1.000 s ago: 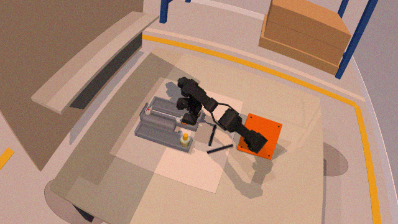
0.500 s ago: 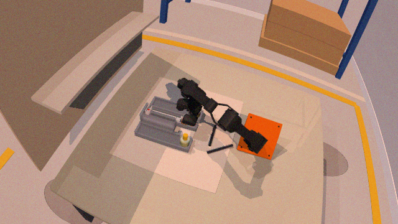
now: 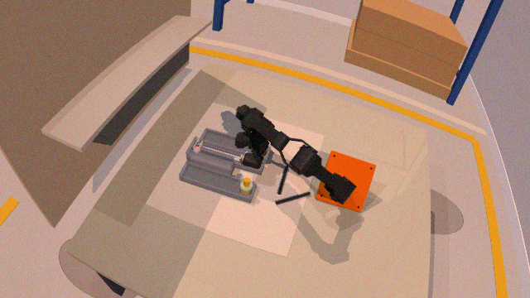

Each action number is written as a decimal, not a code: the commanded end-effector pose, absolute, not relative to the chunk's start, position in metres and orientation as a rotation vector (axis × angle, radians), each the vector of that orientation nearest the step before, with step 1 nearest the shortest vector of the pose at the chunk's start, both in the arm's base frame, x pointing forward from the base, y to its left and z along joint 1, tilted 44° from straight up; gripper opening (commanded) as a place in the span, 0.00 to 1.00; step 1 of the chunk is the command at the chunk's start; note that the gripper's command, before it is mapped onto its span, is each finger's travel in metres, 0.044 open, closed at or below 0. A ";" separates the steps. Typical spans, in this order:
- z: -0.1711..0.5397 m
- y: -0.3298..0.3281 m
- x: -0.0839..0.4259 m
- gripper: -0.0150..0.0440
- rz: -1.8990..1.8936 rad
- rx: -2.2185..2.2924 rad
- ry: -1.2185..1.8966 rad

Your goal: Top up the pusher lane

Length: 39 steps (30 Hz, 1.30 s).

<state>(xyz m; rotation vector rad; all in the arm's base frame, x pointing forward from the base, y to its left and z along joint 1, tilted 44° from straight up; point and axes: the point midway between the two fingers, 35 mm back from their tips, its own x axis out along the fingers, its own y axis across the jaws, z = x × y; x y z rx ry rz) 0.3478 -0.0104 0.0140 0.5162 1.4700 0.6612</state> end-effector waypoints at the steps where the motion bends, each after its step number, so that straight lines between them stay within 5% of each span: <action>1: 0.014 -0.008 0.351 0.25 0.666 0.521 1.454; 39: 0.011 -0.005 0.345 0.25 0.666 0.522 1.454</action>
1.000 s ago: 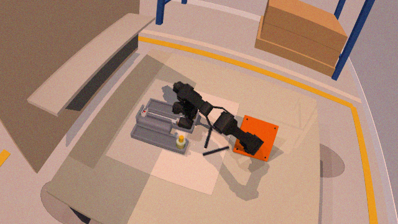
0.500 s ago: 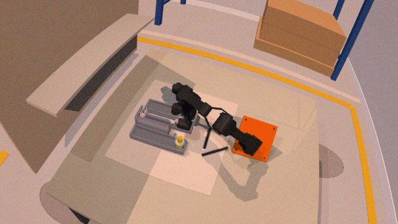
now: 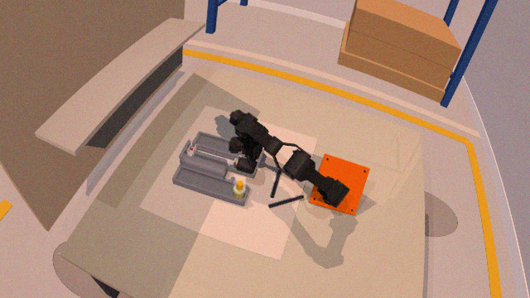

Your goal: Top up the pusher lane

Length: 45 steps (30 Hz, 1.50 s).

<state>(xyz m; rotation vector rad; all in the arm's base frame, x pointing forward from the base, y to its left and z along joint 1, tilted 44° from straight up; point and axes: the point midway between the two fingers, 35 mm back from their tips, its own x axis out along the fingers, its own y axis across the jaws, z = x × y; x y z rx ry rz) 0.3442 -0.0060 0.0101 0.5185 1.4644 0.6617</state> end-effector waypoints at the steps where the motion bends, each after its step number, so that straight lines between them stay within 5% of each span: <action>1: 0.011 -0.005 0.345 0.25 0.666 0.522 1.454; 37: 0.010 -0.006 0.339 0.25 0.666 0.522 1.455; 45: 0.010 -0.006 0.340 0.61 0.666 0.522 1.455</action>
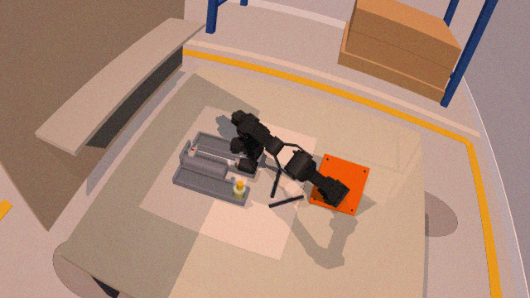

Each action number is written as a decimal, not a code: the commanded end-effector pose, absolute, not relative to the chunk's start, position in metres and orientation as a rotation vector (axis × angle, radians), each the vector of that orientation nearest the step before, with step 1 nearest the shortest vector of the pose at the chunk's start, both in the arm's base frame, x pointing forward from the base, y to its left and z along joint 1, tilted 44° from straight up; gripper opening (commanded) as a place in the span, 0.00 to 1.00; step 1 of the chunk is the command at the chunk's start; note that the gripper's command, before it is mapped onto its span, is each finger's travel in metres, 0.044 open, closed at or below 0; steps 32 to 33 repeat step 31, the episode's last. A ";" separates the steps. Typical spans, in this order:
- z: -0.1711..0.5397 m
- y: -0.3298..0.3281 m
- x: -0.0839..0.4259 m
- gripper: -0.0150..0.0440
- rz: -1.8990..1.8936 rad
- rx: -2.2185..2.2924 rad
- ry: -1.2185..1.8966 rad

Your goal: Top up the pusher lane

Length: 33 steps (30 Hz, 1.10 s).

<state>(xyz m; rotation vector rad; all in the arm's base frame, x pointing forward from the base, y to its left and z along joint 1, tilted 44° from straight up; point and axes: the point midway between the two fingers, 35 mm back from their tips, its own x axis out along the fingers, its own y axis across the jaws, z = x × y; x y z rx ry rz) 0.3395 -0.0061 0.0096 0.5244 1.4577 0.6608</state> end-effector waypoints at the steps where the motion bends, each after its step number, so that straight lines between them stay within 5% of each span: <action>1: 0.010 -0.006 0.340 0.65 0.666 0.522 1.455; 3: 0.010 -0.006 0.340 0.73 0.666 0.522 1.455; 33: 0.021 -0.027 0.293 0.73 0.662 0.521 1.458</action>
